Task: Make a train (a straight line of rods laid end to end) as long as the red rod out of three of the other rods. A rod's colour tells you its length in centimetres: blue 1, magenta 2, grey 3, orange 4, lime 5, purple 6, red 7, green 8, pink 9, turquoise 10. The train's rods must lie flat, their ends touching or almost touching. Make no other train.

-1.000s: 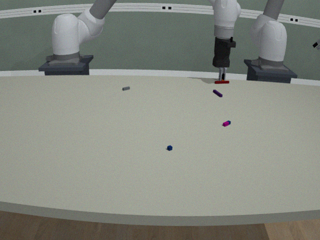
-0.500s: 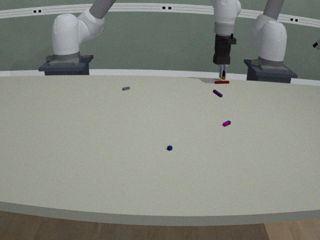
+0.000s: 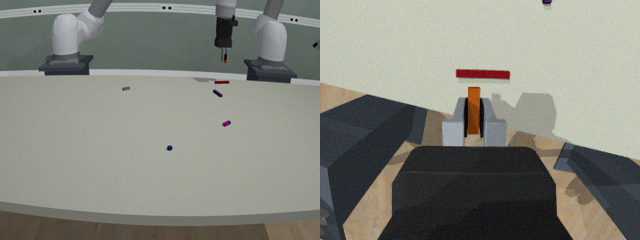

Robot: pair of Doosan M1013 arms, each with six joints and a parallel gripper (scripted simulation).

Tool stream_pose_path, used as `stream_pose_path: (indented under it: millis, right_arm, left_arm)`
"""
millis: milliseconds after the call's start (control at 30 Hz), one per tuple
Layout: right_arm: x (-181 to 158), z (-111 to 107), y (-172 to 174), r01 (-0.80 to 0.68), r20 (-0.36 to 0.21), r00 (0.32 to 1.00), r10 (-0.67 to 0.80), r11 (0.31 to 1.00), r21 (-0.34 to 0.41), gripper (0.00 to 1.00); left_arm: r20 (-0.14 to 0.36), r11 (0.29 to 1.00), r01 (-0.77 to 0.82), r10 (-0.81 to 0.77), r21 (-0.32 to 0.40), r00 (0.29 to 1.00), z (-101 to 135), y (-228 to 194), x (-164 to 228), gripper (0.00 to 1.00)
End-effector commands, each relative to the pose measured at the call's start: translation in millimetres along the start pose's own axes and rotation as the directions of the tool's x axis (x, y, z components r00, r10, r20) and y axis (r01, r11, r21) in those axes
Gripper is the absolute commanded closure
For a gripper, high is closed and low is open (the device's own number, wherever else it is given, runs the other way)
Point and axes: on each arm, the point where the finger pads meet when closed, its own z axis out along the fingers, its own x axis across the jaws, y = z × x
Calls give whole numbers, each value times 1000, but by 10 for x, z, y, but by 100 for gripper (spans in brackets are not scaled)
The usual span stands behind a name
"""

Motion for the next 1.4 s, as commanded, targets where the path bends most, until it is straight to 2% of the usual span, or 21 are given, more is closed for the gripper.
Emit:
stream_pose_path:
  millis: [0, 300, 400, 533, 600, 633, 800, 1100, 1167, 1200, 1367]
  right_arm:
    - [6, -91, 8, 0, -6, 1000, 0, 1000, 2, 76]
    - [25, -40, -5, -5, -12, 1000, 5, 1000, -1, 76]
    - [74, -60, -439, -101, -11, 995, 101, 995, 0, 76]
    - [131, -71, -772, -177, -11, 984, 177, 984, 1, 76]
    - [131, -71, -772, -177, -11, 984, 177, 984, 1, 76]
    - [184, -78, -1016, -232, -11, 973, 232, 973, 2, 76]
    - [293, -88, -1422, -323, -11, 946, 323, 946, 3, 76]
    - [581, -98, -2194, -491, -10, 871, 491, 871, 4, 76]
    - [581, -98, -2194, -491, -10, 871, 491, 871, 4, 76]
    - [686, -99, -2421, -538, -10, 843, 538, 843, 5, 76]
    - [880, -99, -2789, -613, -10, 790, 613, 790, 6, 76]
  left_arm:
    - [7, 1000, -1, 1, 6, 1000, 22, -37, -1, 0]
    - [7, 1000, -1, 1, 6, 1000, 22, -37, -1, 0]
    - [7, 1000, -1, 1, 6, 1000, 22, -37, -1, 0]
    - [7, 1000, -1, 1, 6, 1000, 22, -37, -1, 0]
    - [7, 1000, -1, 1, 6, 1000, 22, -37, -1, 0]
    - [7, 1000, -1, 1, 6, 1000, 22, -37, -1, 0]
    - [7, 1000, -1, 1, 6, 1000, 22, -37, -1, 0]
    - [7, 1000, -1, 1, 6, 1000, 22, -37, -1, 0]
    - [7, 1000, -1, 1, 6, 1000, 22, -37, -1, 0]
    - [7, 1000, -1, 1, 6, 1000, 22, -37, -1, 0]
    - [7, 1000, -1, 1, 6, 1000, 22, -37, -1, 0]
